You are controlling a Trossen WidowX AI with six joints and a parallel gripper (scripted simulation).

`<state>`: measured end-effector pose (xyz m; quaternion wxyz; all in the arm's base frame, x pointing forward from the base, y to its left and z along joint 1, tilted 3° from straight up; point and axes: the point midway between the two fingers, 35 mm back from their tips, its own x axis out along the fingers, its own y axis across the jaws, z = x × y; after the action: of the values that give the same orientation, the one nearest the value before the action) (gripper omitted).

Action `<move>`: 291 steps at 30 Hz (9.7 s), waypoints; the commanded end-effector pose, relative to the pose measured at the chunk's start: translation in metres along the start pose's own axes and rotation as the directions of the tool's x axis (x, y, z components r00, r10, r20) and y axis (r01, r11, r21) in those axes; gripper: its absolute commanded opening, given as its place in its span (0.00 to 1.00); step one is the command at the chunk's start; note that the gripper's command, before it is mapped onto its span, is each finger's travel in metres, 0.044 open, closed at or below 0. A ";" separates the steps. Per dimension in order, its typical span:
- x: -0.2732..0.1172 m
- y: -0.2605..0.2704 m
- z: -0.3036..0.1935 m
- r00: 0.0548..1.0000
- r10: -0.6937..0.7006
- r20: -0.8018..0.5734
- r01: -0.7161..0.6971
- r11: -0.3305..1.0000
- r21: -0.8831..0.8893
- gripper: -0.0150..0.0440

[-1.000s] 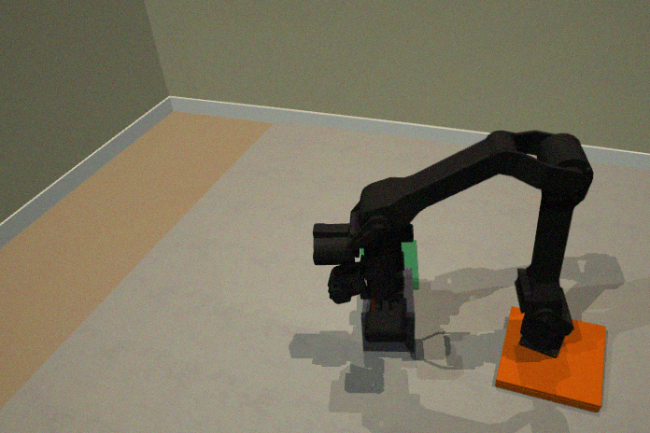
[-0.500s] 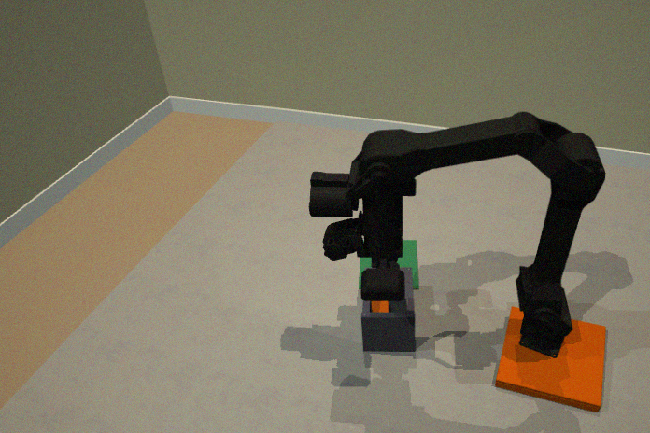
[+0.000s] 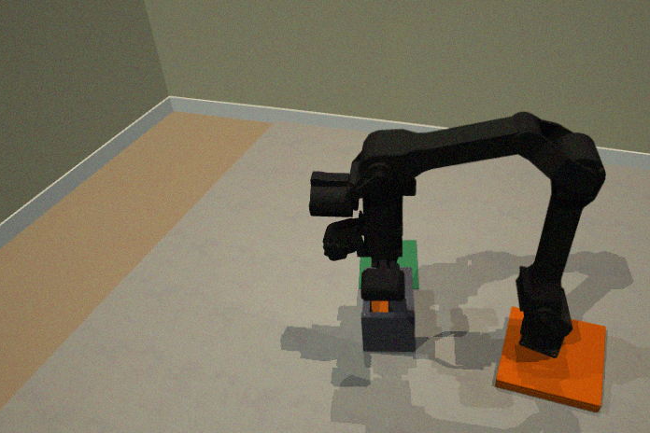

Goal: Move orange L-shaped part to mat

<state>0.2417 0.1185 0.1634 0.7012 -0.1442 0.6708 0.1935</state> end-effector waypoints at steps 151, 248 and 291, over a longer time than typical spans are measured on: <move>-0.012 -0.077 0.010 1.000 -0.009 -0.012 0.012 0.001 1.000 0.25; 0.053 -0.245 -0.006 1.000 -0.024 -0.014 0.014 0.001 1.000 0.25; 0.054 -0.245 -0.005 1.000 -0.022 -0.012 0.012 0.004 1.000 0.79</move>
<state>0.3503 -0.0948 0.0859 0.6000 0.3848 0.6107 -0.3449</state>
